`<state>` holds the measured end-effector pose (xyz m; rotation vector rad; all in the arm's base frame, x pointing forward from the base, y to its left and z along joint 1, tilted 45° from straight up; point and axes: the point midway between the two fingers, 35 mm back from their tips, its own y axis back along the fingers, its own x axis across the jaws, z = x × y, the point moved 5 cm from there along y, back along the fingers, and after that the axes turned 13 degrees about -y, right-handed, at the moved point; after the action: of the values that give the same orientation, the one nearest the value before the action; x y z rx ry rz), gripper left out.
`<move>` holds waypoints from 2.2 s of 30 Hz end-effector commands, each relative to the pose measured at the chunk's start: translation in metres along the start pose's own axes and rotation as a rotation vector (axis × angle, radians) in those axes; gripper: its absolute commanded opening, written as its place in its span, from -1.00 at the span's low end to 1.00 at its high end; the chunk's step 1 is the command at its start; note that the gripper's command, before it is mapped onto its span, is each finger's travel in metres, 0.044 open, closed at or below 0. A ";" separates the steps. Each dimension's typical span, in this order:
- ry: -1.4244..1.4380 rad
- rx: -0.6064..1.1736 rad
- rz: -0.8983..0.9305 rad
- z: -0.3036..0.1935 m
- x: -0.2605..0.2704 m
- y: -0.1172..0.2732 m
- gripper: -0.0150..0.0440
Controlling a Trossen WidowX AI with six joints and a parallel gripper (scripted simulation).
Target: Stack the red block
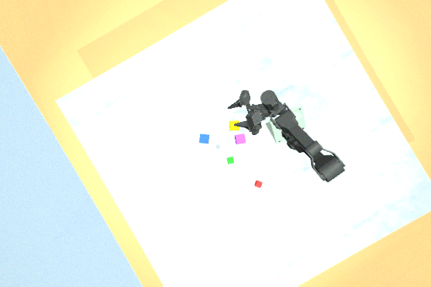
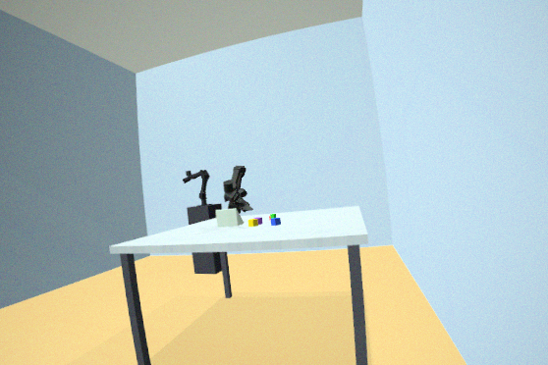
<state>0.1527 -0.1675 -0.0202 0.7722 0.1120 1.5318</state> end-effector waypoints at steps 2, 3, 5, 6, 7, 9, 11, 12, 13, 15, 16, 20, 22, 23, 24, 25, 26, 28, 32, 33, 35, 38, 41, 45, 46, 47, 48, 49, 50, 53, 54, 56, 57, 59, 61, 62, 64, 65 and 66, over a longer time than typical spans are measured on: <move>0.003 0.011 0.012 0.002 0.001 -0.002 1.00; 0.007 0.025 0.026 0.005 0.003 -0.005 1.00; 0.017 0.060 0.061 0.013 0.007 -0.012 1.00; 0.022 0.077 0.078 0.016 0.010 -0.015 1.00; 0.027 0.095 0.095 0.020 0.013 -0.018 1.00; 0.037 0.130 0.128 0.028 0.020 -0.024 1.00; 0.047 0.165 0.162 0.035 0.027 -0.030 1.00; 0.052 0.184 0.179 0.039 0.032 -0.033 1.00; 0.058 0.203 0.196 0.043 0.036 -0.036 1.00; 0.070 0.241 0.229 0.051 0.046 -0.041 1.00; 0.076 0.261 0.246 0.054 0.051 -0.043 1.00; 0.103 0.340 0.309 0.069 0.075 -0.050 1.00; 0.117 0.380 0.340 0.076 0.088 -0.053 1.00; 0.125 0.400 0.356 0.079 0.095 -0.053 1.00; 0.132 0.421 0.371 0.082 0.102 -0.054 1.00; 0.140 0.441 0.385 0.085 0.109 -0.055 1.00; 0.148 0.462 0.400 0.088 0.117 -0.055 1.00; 0.165 0.504 0.429 0.094 0.132 -0.054 1.00; 0.202 0.588 0.484 0.104 0.164 -0.050 1.00; 0.212 0.609 0.497 0.106 0.173 -0.049 1.00; 0.232 0.652 0.523 0.110 0.189 -0.044 1.00; 0.264 0.717 0.560 0.115 0.215 -0.035 1.00; 0.298 0.783 0.596 0.119 0.239 -0.023 1.00; 0.348 0.870 0.640 0.122 0.271 -0.004 1.00; 0.361 0.892 0.650 0.123 0.278 0.002 1.00; 0.374 0.914 0.661 0.123 0.285 0.008 1.00; 0.385 0.932 0.669 0.124 0.291 0.013 1.00; 0.391 0.943 0.674 0.124 0.295 0.016 1.00; 0.394 0.946 0.675 0.124 0.296 0.017 1.00; 0.394 0.946 0.675 0.123 0.295 0.015 1.00; 0.394 0.946 0.675 0.123 0.294 0.014 1.00; 0.394 0.946 0.675 0.120 0.295 0.012 1.00; 0.394 0.946 0.675 0.118 0.296 0.011 1.00; 0.394 0.946 0.674 0.110 0.299 0.007 1.00; 0.394 0.945 0.675 0.100 0.304 0.002 1.00; 0.394 0.945 0.676 0.096 0.305 0.000 1.00; 0.394 0.945 0.677 0.090 0.308 -0.002 1.00; 0.393 0.945 0.677 0.089 0.309 -0.002 1.00; 0.393 0.945 0.677 0.089 0.309 -0.002 1.00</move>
<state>0.2278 0.0786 0.1717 1.3037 1.0197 2.2896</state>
